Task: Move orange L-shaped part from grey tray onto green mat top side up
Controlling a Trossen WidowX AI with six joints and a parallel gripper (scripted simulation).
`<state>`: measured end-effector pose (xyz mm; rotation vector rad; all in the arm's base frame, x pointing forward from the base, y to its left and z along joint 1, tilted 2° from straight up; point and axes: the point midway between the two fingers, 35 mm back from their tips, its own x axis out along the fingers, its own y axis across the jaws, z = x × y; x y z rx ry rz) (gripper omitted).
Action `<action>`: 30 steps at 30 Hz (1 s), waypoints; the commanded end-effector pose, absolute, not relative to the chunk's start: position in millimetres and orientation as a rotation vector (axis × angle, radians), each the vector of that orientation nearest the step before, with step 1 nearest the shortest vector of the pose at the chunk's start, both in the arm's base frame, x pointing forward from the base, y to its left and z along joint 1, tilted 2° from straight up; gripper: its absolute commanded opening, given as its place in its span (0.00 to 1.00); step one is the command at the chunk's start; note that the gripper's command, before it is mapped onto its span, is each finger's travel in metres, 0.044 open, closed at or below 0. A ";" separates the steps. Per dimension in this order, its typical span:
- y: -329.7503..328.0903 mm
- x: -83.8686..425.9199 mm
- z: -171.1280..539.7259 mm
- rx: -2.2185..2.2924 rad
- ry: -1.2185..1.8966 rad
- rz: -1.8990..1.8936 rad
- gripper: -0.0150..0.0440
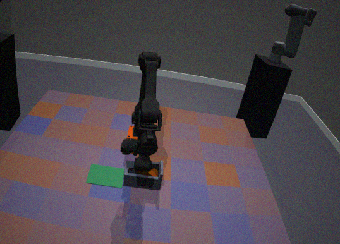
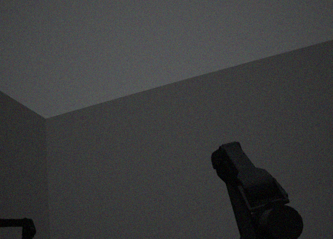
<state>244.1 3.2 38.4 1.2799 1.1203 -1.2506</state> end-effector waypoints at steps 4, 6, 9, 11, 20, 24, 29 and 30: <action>4.0 245.5 51.8 1.287 1.117 -1.244 0.25; 4.1 245.3 54.8 1.287 1.117 -1.244 0.25; 4.2 245.0 59.3 1.287 1.117 -1.244 0.25; 4.3 244.8 62.5 1.287 1.118 -1.244 0.25; 4.5 244.1 76.7 1.287 1.118 -1.244 0.25; 4.6 243.8 83.2 1.287 1.118 -1.244 0.25; 4.8 243.4 91.2 1.287 1.118 -1.244 0.25; 4.8 243.3 92.9 1.287 1.118 -1.244 0.25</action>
